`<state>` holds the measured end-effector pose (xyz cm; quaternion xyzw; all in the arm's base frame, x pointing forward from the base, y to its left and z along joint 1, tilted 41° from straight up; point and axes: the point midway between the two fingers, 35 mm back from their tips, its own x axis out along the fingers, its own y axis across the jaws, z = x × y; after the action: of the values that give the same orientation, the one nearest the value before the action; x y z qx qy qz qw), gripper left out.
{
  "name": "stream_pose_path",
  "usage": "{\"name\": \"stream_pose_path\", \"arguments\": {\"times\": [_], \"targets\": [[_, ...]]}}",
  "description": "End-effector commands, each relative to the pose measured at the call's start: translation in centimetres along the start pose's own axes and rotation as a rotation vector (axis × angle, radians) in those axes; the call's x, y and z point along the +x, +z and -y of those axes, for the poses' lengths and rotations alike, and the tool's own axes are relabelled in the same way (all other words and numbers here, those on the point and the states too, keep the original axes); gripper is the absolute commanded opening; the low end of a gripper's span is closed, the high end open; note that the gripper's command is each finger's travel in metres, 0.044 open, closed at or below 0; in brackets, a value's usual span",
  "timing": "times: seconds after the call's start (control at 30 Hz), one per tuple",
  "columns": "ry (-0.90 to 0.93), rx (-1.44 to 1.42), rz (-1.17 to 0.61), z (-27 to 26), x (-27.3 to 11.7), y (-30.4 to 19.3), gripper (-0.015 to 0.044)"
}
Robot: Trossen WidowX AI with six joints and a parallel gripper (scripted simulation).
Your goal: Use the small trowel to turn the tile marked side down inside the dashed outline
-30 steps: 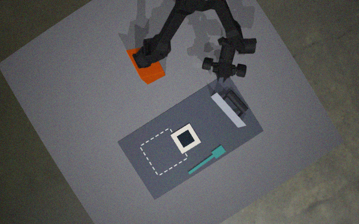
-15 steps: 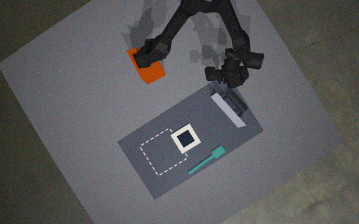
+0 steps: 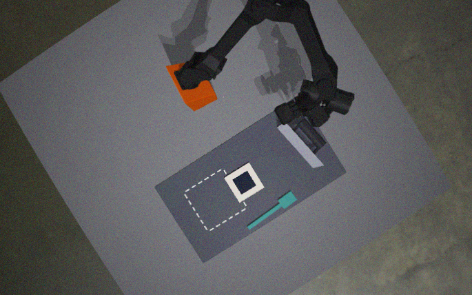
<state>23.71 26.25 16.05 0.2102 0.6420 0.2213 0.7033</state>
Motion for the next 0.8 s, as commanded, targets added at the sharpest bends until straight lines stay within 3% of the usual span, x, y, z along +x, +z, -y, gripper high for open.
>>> {"name": "stream_pose_path", "arguments": {"times": [0.0,0.2,0.77], "targets": [[0.063,-0.098,-0.032,-0.4,-0.9,0.8,0.0100],[0.149,-0.216,-0.062,-0.6,-1.9,1.6,0.0100],[0.136,-0.228,-0.066,0.8,-0.8,2.1,0.0100]]}}
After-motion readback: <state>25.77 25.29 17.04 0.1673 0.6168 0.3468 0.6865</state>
